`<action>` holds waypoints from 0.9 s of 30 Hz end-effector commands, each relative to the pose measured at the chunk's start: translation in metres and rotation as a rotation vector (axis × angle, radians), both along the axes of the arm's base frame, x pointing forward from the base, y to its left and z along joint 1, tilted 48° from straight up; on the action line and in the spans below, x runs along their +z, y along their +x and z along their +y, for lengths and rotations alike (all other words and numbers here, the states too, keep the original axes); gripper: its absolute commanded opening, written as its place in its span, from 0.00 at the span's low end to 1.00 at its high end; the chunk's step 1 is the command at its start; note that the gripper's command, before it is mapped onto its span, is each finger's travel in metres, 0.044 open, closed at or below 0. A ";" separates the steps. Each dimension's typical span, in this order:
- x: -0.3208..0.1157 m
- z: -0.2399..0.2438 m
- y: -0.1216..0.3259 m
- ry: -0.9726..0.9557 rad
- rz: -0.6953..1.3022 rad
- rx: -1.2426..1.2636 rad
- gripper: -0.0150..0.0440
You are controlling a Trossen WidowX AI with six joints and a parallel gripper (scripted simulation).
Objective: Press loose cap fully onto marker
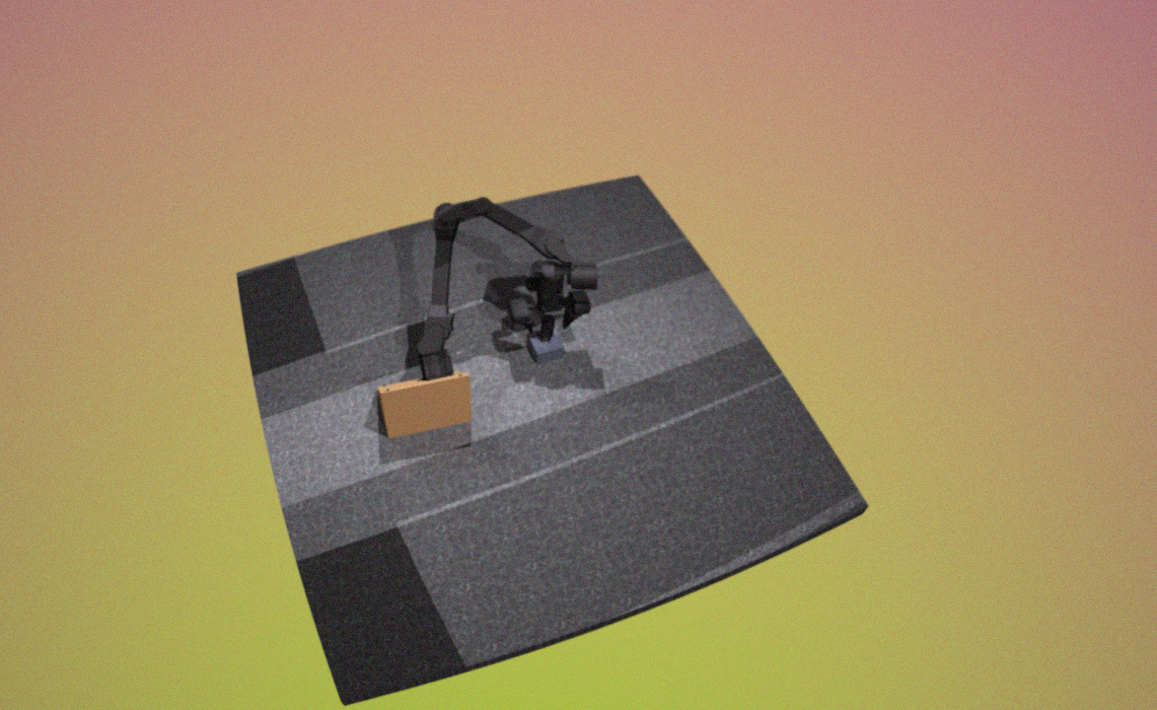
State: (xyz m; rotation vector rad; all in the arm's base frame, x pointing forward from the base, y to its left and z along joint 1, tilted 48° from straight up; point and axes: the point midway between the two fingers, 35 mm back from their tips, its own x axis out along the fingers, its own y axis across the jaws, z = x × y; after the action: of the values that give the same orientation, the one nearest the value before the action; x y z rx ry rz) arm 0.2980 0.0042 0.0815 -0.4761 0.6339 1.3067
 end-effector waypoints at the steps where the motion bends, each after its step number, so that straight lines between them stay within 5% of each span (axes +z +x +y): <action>1: 0.001 -0.002 0.000 0.000 0.000 0.000 1.00; 10: 0.050 -0.055 -0.010 -0.002 0.002 0.000 1.00; 27: 0.046 -0.048 -0.007 0.185 1.030 -0.938 0.25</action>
State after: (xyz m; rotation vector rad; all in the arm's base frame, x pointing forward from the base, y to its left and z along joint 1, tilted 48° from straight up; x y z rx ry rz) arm 0.2907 -0.0470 0.1294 0.3911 1.2046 0.8044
